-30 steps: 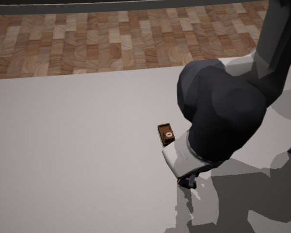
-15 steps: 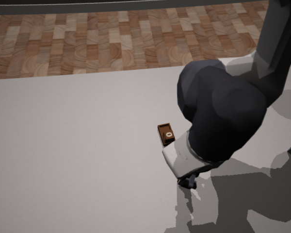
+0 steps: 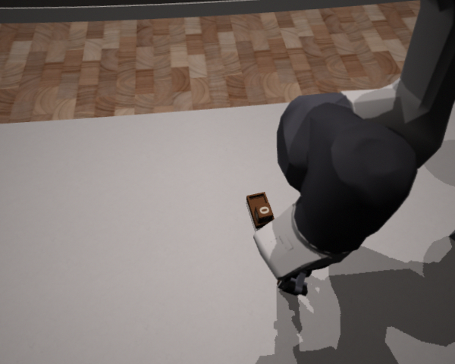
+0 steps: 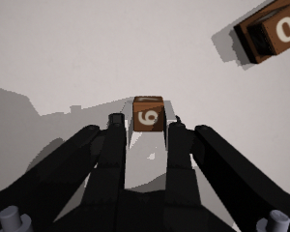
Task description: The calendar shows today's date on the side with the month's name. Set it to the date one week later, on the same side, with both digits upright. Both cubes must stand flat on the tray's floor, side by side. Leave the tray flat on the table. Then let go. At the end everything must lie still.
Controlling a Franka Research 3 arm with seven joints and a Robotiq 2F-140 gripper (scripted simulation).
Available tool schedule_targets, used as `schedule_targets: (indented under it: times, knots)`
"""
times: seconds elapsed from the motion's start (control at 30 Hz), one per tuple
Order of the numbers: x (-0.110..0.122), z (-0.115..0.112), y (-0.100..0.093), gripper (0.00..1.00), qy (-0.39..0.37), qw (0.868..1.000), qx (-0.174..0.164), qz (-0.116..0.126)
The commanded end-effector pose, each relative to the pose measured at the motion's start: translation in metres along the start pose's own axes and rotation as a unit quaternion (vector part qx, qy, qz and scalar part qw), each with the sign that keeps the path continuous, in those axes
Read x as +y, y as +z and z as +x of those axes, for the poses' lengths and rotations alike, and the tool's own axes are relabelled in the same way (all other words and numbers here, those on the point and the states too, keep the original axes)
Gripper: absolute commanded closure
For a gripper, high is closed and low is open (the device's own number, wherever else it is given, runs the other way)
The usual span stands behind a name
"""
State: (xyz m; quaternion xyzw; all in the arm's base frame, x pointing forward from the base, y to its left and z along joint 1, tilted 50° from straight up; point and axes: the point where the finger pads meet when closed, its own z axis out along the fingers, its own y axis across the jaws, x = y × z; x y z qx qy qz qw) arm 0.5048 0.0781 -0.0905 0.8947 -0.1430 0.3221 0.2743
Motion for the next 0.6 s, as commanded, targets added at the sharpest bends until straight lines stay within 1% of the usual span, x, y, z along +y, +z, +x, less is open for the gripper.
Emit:
schedule_targets:
  times: [0.0,0.57]
  knots:
    - [-0.0022,-0.0013,-0.0005,0.83,0.002,1.0,0.0,0.002]
    - [-0.0022,-0.0013,0.0014,0.83,0.002,1.0,0.0,0.002]
